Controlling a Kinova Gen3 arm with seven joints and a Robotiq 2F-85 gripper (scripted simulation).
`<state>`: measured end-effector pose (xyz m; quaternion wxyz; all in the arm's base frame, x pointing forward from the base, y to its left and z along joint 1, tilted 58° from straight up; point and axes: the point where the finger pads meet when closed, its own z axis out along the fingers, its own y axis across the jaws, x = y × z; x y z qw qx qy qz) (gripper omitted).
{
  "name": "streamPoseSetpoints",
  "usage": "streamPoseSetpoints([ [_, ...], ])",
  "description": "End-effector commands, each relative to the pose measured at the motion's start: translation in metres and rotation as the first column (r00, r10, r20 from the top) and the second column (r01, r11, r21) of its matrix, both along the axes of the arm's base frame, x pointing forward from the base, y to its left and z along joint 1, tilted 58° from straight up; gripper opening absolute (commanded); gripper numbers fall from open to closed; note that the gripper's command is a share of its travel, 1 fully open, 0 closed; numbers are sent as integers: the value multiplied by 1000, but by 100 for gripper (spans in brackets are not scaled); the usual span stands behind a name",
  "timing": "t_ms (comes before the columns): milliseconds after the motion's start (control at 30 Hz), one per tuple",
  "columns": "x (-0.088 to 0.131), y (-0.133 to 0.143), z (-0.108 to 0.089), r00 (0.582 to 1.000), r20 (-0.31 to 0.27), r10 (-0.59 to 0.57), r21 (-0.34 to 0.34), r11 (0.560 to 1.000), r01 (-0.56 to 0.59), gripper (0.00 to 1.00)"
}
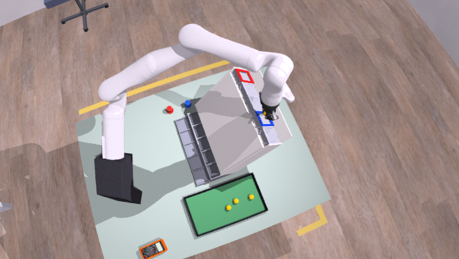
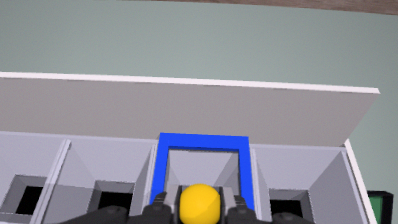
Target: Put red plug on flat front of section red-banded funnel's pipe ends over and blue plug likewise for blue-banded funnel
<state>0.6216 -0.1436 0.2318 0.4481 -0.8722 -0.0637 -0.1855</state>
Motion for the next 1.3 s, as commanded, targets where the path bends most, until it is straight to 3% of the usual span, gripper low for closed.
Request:
streamPoseSetpoints([
  [0, 6, 17, -13, 1000, 1, -3, 1, 1000, 3, 0],
  [433, 6, 17, -13, 1000, 1, -3, 1, 1000, 3, 0],
  [467, 6, 17, -13, 1000, 1, -3, 1, 1000, 3, 100],
  [1267, 6, 17, -13, 1000, 1, -3, 1, 1000, 3, 100],
])
